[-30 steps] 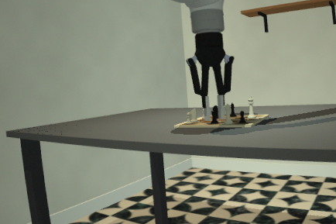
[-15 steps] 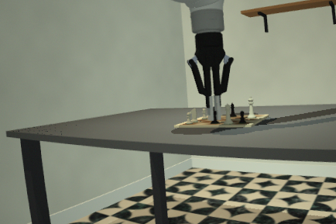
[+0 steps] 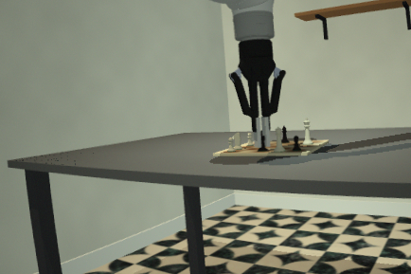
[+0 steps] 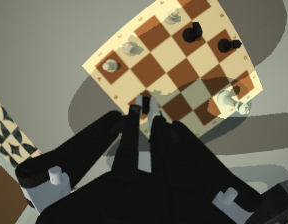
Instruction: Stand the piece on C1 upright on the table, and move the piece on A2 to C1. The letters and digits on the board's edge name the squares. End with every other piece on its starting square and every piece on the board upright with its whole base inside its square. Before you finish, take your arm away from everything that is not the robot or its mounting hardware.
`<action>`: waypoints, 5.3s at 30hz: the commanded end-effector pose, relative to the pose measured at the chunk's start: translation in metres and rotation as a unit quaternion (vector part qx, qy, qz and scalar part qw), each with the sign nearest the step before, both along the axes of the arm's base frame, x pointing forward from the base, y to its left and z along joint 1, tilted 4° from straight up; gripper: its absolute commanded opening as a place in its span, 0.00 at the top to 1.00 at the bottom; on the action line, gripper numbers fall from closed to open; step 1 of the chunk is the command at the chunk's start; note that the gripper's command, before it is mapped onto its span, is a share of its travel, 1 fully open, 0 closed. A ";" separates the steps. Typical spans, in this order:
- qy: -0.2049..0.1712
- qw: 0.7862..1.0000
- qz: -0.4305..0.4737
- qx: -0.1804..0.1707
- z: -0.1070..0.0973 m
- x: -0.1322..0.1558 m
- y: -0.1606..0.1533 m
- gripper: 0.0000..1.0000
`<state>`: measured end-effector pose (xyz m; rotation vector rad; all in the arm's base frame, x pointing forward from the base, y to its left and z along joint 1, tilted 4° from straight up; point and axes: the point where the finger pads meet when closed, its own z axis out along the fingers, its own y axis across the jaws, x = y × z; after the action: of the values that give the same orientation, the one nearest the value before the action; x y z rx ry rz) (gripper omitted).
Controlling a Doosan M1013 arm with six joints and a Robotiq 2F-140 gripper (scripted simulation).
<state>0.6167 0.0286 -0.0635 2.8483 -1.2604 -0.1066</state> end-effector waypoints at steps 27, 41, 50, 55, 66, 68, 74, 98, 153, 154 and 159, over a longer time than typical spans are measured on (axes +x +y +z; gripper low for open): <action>0.000 1.000 0.000 0.000 0.093 0.007 0.000 1.00; 0.000 1.000 0.000 0.000 0.100 0.009 -0.001 1.00; 0.000 1.000 -0.010 -0.001 0.084 0.141 -0.030 1.00; 0.000 1.000 -0.010 -0.001 0.083 0.143 -0.031 1.00; 0.000 1.000 -0.010 -0.001 0.082 0.143 -0.031 1.00; 0.000 1.000 -0.010 -0.001 0.080 0.142 -0.031 1.00; 0.000 1.000 -0.010 -0.001 0.069 0.142 -0.031 1.00; 0.000 1.000 -0.010 -0.001 -0.011 0.137 -0.030 1.00; 0.000 1.000 -0.010 -0.001 -0.015 0.137 -0.030 1.00; 0.000 1.000 -0.010 -0.001 -0.015 0.137 -0.030 1.00; 0.000 1.000 -0.010 -0.001 -0.016 0.137 -0.030 1.00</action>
<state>0.7533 -0.0016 -0.0792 2.8344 -1.2894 -0.1065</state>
